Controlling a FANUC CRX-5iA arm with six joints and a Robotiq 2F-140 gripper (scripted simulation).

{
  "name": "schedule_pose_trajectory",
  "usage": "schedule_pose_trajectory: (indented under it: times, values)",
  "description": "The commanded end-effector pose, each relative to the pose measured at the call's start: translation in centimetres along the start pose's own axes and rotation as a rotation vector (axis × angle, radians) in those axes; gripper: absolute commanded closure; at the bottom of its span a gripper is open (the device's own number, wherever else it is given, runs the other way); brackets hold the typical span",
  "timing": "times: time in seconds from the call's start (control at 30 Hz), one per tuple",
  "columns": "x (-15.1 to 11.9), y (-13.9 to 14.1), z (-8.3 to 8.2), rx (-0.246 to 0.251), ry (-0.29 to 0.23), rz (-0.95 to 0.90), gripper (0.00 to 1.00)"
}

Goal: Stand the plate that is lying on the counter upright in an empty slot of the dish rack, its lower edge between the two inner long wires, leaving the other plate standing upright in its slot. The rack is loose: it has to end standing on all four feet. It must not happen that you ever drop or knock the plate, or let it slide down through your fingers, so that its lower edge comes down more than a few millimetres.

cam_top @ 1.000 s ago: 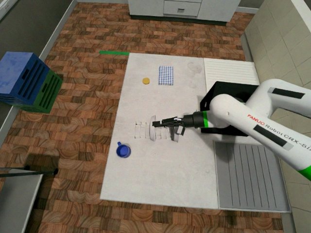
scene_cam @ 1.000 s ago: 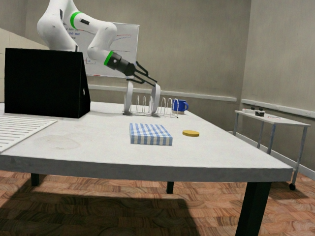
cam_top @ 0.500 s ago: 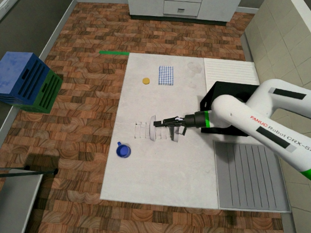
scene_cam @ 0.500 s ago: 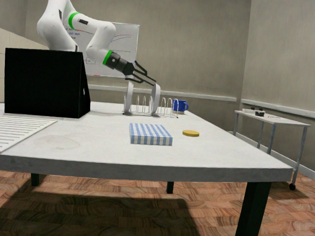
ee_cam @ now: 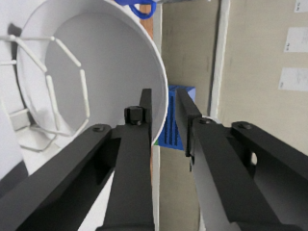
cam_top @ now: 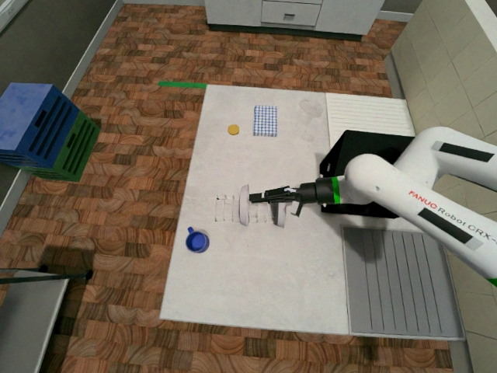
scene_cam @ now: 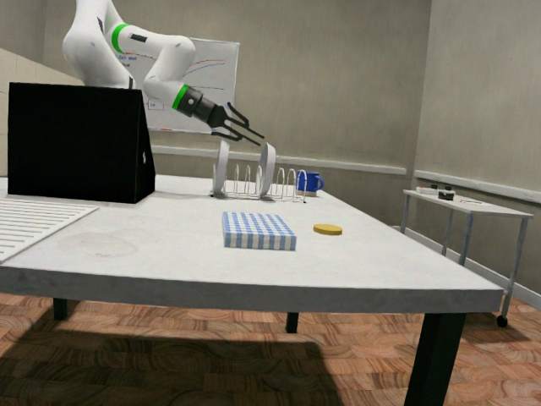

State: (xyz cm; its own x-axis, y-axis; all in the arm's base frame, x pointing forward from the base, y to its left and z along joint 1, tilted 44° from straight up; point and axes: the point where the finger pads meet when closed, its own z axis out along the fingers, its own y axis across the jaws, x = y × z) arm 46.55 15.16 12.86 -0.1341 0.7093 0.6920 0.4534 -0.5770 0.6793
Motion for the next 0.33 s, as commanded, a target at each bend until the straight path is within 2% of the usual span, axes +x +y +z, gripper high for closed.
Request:
schedule_pose_trajectory:
  times: [0.0, 0.3]
  values:
    - [0.01, 0.07, -0.48, 0.0, 0.0, 0.0, 0.78]
    - [0.01, 0.07, -0.7, 0.0, 0.0, 0.0, 0.78]
